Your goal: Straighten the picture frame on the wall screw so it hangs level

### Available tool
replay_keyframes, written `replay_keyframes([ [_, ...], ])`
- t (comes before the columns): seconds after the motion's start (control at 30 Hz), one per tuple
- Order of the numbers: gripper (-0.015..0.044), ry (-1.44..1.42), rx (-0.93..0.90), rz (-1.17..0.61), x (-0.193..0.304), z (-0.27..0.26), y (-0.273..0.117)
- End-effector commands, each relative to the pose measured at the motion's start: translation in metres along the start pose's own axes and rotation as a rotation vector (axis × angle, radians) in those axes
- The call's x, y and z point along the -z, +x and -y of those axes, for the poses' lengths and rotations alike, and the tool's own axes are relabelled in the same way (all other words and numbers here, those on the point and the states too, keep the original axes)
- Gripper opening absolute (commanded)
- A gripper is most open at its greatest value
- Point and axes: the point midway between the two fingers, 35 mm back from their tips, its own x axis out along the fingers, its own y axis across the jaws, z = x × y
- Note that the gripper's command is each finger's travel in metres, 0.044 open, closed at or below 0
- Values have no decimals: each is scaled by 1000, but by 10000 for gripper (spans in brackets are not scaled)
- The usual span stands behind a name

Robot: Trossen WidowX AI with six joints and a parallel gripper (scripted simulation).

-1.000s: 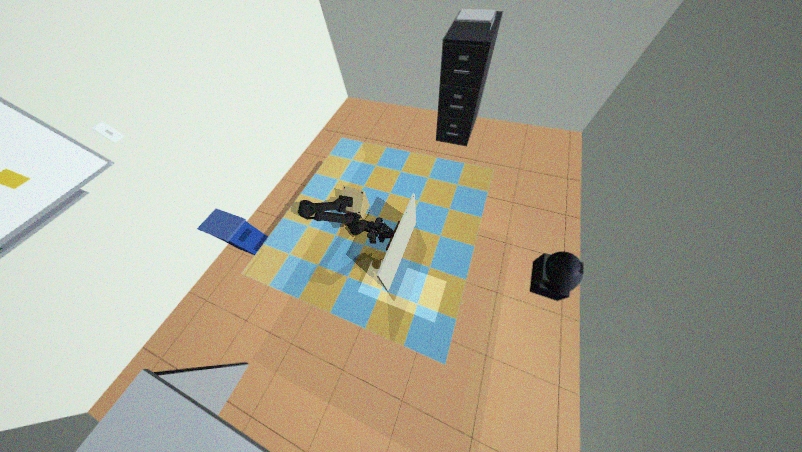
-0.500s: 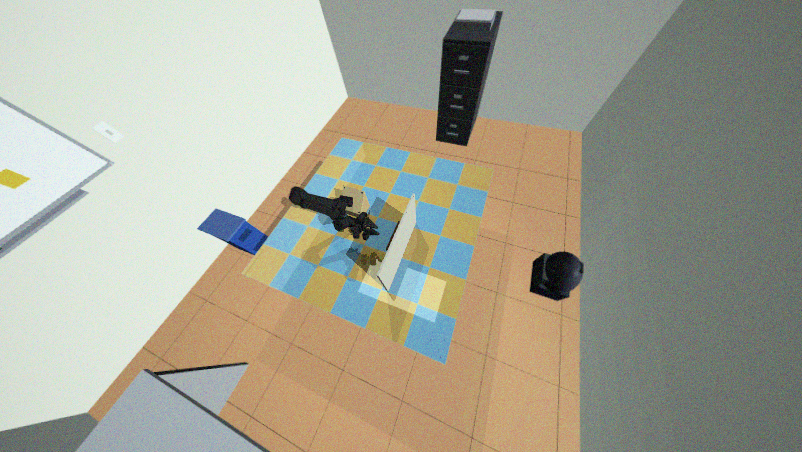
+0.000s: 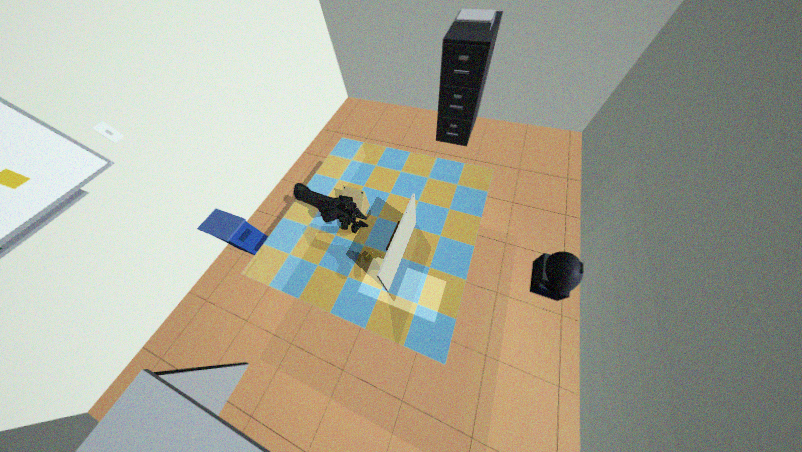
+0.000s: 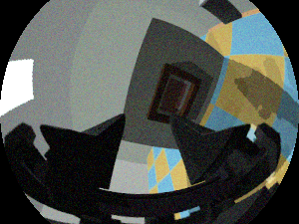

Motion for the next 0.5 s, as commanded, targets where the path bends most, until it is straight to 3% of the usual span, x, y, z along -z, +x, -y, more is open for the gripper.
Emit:
replay_keyframes([
  [0.0,260,-27,10,-9,9,0,-18],
  [0.47,260,-39,10,-11,12,-1,-27],
])
